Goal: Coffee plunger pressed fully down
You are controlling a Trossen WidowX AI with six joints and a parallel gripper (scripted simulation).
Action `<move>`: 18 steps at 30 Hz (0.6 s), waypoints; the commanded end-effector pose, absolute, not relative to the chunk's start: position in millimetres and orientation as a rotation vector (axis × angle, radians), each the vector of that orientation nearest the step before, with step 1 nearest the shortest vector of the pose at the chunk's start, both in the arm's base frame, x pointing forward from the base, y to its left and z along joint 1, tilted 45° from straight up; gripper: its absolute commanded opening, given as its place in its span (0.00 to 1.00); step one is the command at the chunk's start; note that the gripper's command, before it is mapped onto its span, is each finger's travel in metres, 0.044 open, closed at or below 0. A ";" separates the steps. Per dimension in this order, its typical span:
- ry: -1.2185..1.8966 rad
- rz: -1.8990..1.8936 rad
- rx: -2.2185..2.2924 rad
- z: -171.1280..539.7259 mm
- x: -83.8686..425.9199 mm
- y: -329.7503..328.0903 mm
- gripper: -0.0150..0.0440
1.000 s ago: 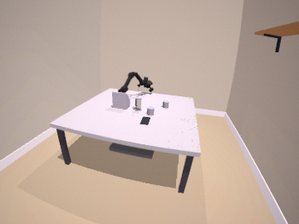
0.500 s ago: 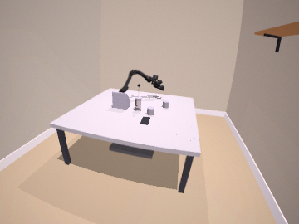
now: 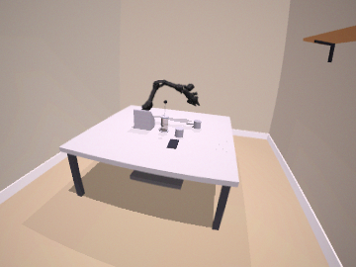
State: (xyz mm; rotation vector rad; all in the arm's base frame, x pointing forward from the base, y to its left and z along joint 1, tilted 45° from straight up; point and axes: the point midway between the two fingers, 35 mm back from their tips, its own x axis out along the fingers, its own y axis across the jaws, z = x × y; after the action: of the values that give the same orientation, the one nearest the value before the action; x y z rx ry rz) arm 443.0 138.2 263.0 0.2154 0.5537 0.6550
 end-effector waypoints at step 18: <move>0.795 0.308 0.457 170.2 310.4 -135.1 1.00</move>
State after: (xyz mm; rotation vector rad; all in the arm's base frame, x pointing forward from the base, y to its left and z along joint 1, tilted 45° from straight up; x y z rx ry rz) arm 338.3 -114.7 172.5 0.4048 0.8059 0.3369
